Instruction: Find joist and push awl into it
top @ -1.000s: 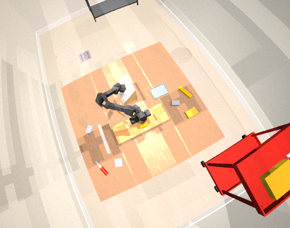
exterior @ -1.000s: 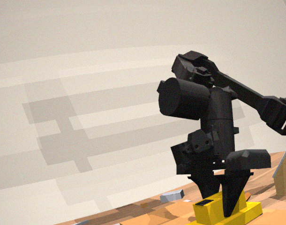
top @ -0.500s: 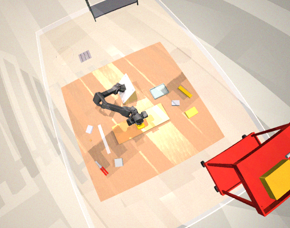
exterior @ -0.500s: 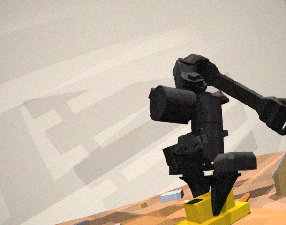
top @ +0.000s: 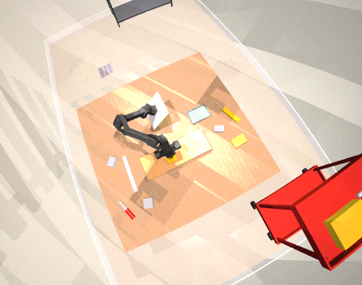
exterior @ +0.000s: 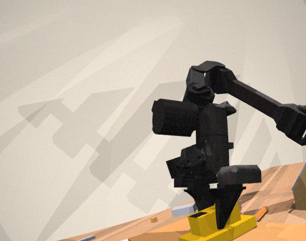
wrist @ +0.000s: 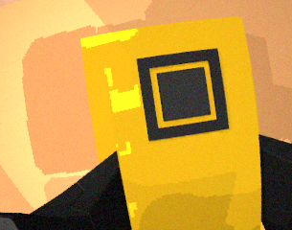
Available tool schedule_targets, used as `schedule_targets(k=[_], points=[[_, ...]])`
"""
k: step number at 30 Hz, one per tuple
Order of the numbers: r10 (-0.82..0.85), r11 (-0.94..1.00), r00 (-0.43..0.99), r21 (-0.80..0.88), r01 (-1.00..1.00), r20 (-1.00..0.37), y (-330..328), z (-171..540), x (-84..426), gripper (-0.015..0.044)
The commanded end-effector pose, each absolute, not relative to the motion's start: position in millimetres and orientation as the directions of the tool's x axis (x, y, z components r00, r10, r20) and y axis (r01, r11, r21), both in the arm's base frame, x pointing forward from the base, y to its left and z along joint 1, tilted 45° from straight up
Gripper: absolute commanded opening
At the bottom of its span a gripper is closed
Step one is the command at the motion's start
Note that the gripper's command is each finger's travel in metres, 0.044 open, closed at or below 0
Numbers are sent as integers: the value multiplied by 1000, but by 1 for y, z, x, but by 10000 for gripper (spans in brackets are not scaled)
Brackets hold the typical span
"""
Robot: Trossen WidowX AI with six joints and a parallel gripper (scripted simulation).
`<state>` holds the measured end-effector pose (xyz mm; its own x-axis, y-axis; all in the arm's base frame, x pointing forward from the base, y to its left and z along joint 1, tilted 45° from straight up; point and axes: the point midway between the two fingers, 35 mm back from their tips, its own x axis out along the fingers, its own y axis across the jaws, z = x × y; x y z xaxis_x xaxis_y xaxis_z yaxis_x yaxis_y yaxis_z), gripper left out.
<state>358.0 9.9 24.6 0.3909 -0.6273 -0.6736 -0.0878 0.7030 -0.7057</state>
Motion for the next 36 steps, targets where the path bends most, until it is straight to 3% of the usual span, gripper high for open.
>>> schedule_targets(k=[1, 36], points=[[-629, 702, 391, -707, -86, -672, 3, 31, 359, 0], [-631, 699, 391, -710, -85, -669, -44, 79, 365, 0]])
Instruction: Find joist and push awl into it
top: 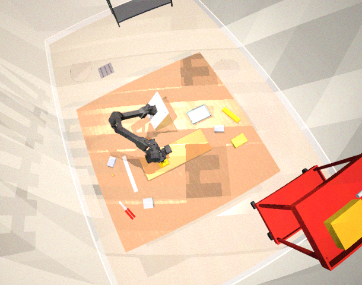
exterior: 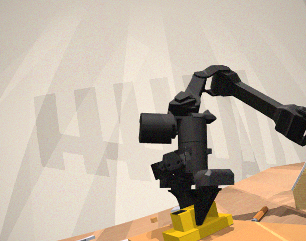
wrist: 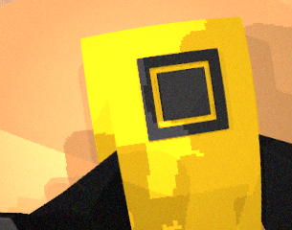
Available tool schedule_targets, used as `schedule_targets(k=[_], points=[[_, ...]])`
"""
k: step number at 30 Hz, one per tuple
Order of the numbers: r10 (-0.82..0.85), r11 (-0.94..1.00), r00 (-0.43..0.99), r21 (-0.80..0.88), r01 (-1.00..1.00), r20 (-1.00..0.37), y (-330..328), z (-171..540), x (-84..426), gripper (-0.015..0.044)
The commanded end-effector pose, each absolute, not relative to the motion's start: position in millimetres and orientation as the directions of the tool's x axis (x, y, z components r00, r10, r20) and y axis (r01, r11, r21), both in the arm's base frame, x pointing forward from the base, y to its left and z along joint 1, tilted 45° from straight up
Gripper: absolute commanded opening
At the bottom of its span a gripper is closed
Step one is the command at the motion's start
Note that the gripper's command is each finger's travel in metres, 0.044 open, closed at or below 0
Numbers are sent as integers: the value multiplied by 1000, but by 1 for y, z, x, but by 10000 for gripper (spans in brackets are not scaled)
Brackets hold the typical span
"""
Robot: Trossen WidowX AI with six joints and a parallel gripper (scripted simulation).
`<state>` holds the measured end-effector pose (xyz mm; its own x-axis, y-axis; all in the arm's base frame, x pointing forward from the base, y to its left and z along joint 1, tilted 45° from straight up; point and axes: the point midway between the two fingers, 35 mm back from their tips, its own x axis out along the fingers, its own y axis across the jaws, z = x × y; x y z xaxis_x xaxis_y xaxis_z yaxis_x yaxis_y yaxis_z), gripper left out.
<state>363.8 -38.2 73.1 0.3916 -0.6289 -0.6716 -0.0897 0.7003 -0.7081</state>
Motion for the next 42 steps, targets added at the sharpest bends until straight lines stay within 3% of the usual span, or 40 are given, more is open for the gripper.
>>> schedule_targets(k=[1, 42], points=[[-631, 699, 391, -710, -85, -669, -46, 80, 365, 0], [-634, 696, 393, -713, -84, -666, -101, 137, 372, 0]])
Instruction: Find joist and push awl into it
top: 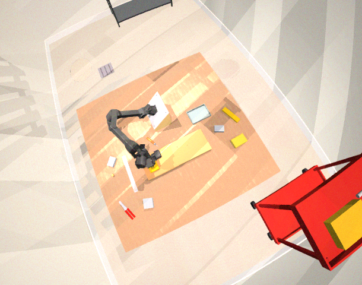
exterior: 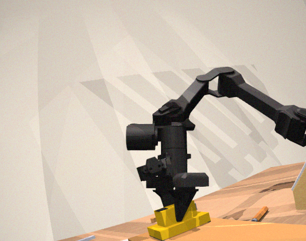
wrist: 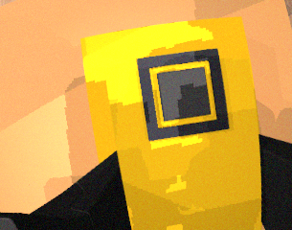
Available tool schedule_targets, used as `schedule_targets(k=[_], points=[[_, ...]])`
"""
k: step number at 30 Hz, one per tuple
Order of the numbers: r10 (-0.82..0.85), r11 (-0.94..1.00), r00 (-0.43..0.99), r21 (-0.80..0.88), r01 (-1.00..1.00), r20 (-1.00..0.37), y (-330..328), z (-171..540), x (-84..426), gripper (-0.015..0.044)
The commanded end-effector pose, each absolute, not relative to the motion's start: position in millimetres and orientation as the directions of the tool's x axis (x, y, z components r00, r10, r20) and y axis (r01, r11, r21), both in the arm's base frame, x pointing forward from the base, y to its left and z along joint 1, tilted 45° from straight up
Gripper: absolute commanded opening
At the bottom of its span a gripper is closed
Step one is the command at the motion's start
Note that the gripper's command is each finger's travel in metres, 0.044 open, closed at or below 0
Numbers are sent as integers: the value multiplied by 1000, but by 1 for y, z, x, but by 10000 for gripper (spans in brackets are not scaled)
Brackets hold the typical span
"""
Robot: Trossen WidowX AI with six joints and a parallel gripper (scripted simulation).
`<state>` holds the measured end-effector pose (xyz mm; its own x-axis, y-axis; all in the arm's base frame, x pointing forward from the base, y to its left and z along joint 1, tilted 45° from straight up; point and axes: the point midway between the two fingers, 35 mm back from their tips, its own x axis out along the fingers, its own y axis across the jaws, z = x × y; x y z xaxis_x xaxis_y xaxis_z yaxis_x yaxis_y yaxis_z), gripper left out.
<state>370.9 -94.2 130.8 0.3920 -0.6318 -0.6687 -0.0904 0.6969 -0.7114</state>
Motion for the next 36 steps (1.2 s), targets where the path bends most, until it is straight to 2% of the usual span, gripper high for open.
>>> schedule_targets(k=[1, 16, 36], points=[[-634, 696, 393, -713, -84, -666, -102, 139, 372, 0], [-632, 698, 392, -711, -87, -669, -97, 141, 372, 0], [-631, 699, 391, -710, -86, -669, -34, 211, 359, 0]])
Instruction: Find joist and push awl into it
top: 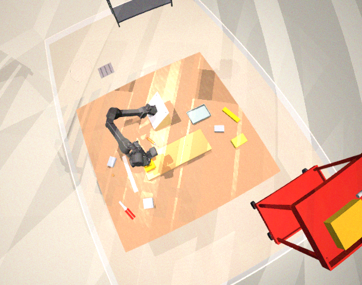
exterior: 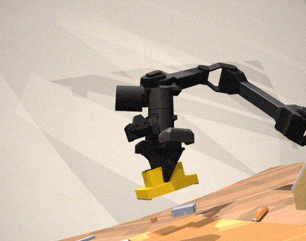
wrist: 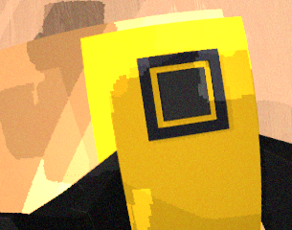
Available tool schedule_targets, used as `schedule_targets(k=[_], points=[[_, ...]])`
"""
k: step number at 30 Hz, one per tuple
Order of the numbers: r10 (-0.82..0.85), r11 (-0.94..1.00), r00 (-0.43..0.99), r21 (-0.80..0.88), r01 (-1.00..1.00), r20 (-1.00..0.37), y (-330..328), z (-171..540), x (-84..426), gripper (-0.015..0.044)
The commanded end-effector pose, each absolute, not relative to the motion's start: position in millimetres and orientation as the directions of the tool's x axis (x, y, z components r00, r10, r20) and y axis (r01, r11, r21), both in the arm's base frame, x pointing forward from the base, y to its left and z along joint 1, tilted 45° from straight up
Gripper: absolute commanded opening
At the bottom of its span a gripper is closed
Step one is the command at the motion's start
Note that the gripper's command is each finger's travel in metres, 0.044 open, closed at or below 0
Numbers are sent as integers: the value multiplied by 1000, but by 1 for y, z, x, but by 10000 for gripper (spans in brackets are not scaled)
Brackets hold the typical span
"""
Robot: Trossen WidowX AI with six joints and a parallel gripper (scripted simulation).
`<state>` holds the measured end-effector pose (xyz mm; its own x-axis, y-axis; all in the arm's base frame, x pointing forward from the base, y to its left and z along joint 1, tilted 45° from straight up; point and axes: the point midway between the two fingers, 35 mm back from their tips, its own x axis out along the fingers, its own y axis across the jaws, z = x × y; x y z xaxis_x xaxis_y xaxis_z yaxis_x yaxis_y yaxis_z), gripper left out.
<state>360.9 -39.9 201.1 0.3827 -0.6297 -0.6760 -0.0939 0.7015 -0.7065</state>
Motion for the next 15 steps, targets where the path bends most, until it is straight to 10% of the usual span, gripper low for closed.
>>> schedule_targets(k=[1, 15], points=[[-631, 699, 391, -710, -86, -669, -34, 211, 359, 0], [-504, 666, 399, -639, -385, -766, 58, 139, 377, 0]])
